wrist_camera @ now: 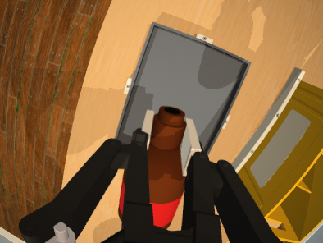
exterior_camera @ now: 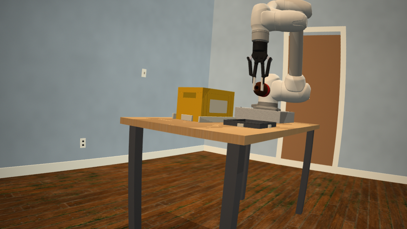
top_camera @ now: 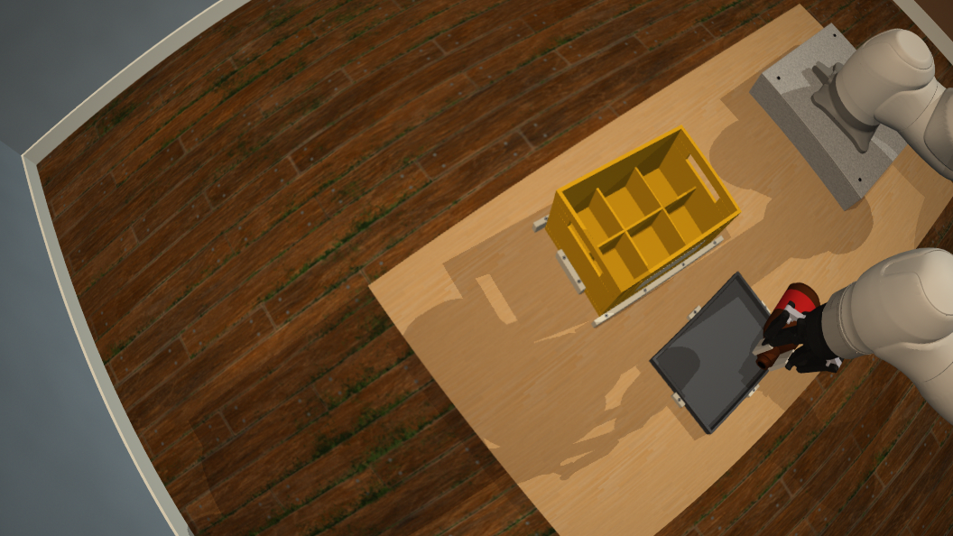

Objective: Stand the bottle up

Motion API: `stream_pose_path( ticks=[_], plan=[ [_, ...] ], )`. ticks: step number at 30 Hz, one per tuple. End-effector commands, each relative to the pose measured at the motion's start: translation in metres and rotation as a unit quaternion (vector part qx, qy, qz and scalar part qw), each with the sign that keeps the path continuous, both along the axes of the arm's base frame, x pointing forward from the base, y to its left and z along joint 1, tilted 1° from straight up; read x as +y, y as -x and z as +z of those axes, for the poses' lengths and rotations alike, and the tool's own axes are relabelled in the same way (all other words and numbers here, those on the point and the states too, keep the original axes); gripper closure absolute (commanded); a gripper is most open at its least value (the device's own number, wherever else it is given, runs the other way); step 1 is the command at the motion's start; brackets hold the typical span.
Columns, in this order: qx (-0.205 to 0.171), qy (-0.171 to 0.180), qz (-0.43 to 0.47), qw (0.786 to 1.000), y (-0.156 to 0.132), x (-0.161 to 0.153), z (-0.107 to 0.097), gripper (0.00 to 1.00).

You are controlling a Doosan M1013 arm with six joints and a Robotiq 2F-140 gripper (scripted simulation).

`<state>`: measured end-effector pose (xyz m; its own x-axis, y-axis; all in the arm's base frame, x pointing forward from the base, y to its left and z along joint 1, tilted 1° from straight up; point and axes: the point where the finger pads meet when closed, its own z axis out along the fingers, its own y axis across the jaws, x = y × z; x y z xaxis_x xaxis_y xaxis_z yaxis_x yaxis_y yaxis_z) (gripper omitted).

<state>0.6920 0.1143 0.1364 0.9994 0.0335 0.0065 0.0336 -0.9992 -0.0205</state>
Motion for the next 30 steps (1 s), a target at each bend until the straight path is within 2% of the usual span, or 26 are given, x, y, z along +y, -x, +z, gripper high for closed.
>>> stream_pose_path(
  ticks=[1, 30],
  plan=[
    [-0.001, 0.000, -0.029, 1.000, -0.0014, 0.0007, 0.0044, 0.90],
    [0.000, 0.000, -0.051, 0.999, -0.0014, 0.0007, 0.0044, 0.90]
  ],
)
